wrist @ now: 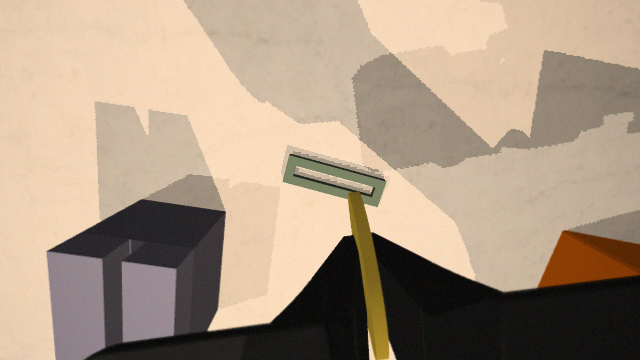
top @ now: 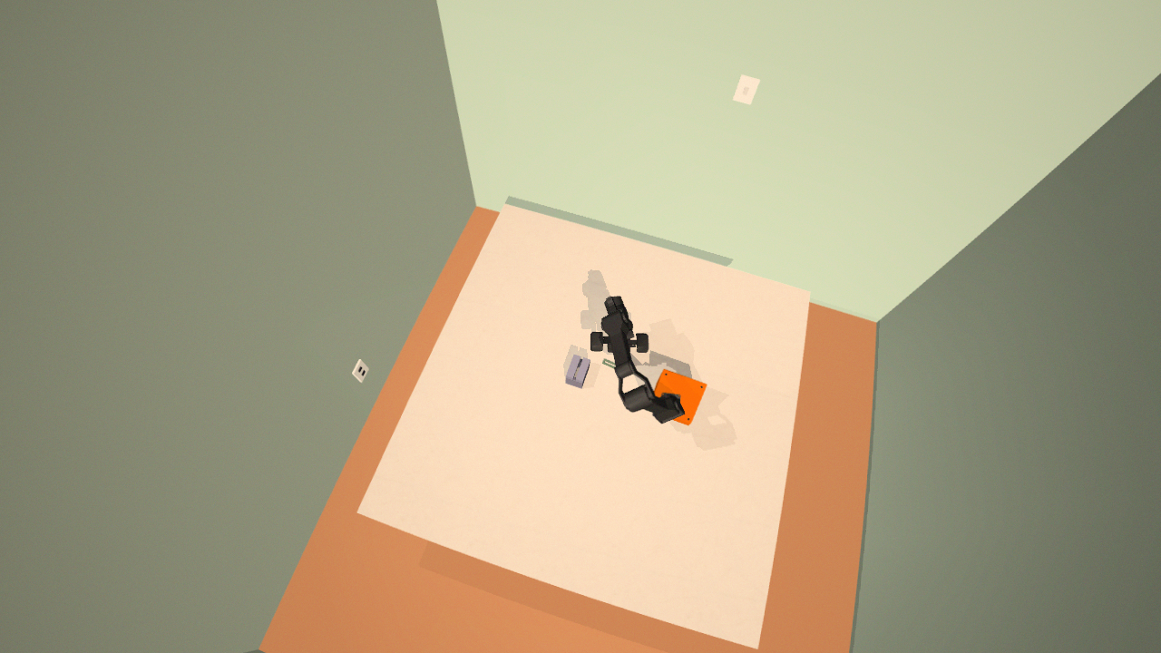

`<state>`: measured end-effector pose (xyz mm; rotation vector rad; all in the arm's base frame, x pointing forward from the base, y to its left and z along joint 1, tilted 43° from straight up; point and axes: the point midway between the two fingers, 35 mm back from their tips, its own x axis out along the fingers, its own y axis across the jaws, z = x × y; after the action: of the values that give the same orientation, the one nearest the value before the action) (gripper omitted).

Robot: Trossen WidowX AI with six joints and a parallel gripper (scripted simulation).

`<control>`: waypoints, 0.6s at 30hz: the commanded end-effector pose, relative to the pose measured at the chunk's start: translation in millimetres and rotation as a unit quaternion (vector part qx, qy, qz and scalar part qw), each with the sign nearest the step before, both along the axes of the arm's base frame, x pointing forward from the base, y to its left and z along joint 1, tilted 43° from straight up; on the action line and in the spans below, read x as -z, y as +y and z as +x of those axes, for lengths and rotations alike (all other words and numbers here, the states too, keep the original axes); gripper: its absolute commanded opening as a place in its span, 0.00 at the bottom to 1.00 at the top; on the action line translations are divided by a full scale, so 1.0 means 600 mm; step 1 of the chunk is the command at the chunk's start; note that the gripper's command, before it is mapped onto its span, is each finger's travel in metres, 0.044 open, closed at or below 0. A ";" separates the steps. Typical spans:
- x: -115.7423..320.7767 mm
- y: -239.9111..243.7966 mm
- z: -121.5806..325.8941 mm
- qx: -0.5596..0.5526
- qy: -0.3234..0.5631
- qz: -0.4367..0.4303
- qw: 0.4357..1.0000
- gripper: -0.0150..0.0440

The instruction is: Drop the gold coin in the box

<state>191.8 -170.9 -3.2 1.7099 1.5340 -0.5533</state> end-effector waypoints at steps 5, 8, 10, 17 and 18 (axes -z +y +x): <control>0.001 -0.001 -0.003 0.096 0.085 0.024 0.991 0.25; 0.002 -0.002 -0.004 0.115 0.101 0.029 0.988 0.25; 0.002 -0.002 -0.004 0.115 0.101 0.029 0.988 0.25; -0.005 -0.002 0.012 0.114 0.100 0.026 0.988 0.25; -0.007 -0.001 0.016 0.114 0.100 0.025 0.988 0.25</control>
<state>194.2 -171.4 -2.2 1.9357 1.5121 -0.8329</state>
